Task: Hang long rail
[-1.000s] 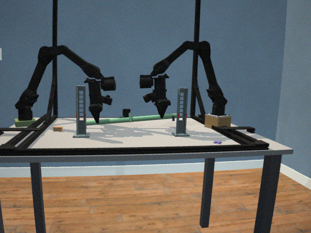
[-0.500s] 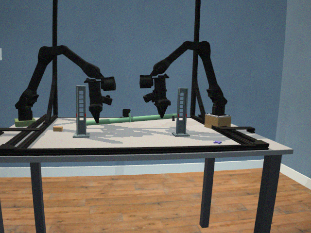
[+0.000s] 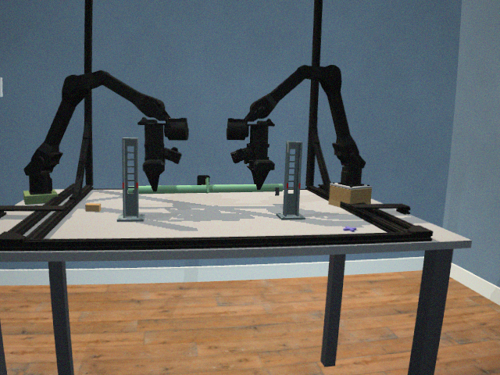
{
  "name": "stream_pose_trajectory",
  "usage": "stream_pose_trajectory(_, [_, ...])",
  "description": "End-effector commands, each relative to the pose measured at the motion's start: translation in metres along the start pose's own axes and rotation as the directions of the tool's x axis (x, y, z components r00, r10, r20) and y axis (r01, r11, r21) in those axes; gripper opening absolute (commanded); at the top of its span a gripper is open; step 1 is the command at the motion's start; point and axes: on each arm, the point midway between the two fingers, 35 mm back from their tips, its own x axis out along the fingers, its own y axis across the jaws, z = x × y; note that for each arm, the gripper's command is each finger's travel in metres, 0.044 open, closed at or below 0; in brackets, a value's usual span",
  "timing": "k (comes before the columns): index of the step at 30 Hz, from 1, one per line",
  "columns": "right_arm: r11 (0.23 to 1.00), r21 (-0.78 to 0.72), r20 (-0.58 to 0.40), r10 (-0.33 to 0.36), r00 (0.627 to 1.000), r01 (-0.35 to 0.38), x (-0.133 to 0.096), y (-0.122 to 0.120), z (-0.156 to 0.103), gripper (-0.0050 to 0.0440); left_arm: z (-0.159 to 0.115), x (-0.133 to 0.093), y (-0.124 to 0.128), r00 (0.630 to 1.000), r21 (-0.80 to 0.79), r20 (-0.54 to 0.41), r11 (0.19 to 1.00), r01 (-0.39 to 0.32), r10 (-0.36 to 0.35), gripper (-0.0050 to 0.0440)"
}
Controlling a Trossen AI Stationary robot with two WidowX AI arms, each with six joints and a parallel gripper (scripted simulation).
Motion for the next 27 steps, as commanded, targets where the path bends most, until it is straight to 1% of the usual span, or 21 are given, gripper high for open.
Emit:
stream_pose_trajectory(1, [1.000,0.002,-0.013,-0.006,1.000,0.006,-0.009,-0.001,0.001,0.0000,-0.002,-0.003,0.001,1.000,0.002,0.018,1.000,-0.004,0.004,0.0000])
stream_pose_trajectory(17, [1.000,0.002,-0.013,-0.006,1.000,0.006,-0.009,-0.001,0.001,0.0000,-0.002,-0.003,0.001,1.000,0.002,0.018,1.000,-0.004,0.004,0.0000])
stream_pose_trajectory(21, [1.000,0.002,-0.013,-0.006,1.000,0.006,-0.002,-0.001,0.001,0.0000,-0.002,0.004,0.001,1.000,0.002,0.018,1.000,-0.004,0.004,0.0000])
stream_pose_trajectory(27, [1.000,0.001,-0.013,-0.006,1.000,0.006,0.002,-0.001,0.001,0.0000,-0.001,0.008,0.002,1.000,0.002,0.018,1.000,-0.004,0.004,0.0000])
